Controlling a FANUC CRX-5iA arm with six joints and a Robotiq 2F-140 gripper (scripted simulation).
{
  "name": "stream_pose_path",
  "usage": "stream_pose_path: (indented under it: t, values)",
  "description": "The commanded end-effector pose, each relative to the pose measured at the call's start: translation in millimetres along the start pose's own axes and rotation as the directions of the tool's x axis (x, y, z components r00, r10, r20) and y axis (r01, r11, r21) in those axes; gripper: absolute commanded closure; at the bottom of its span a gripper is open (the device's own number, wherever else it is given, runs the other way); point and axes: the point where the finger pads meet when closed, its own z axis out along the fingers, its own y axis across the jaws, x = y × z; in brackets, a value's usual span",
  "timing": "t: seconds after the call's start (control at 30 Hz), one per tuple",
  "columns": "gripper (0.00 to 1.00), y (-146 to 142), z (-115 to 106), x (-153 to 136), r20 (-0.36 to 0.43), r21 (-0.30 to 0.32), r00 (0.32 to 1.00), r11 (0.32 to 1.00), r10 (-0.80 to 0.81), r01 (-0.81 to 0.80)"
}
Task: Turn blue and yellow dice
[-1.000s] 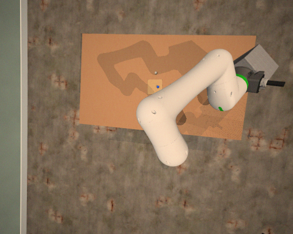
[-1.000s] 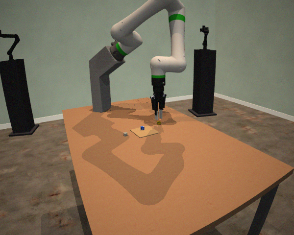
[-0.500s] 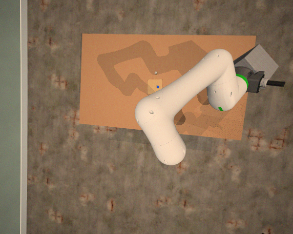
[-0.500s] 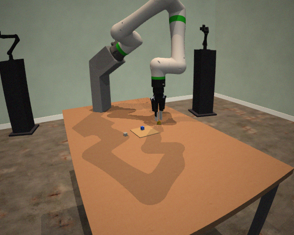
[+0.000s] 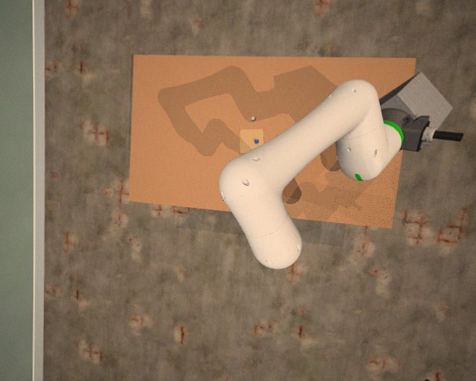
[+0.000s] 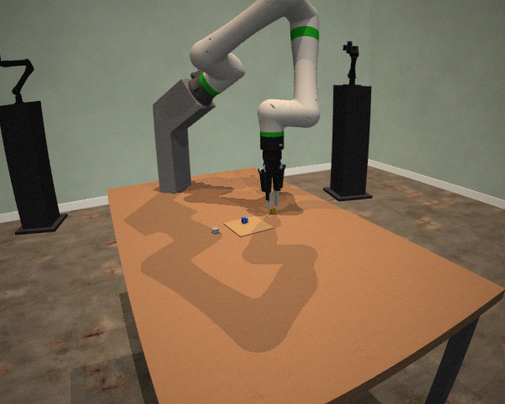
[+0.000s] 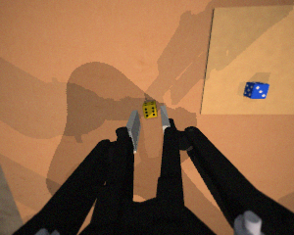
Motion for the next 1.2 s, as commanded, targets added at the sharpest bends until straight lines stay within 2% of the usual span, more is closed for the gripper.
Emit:
stream_pose_path:
  t: [0.0, 0.87, 1.17]
  values:
    - [0.79, 0.1, -0.1, 0.1, 0.0, 0.0, 1.0, 1.0, 0.0, 0.0]
    - [0.79, 0.1, 0.1, 0.1, 0.0, 0.0, 1.0, 1.0, 0.0, 0.0]
    - [0.79, 0.1, 7.5, 0.1, 0.0, 0.0, 1.0, 1.0, 0.0, 0.0]
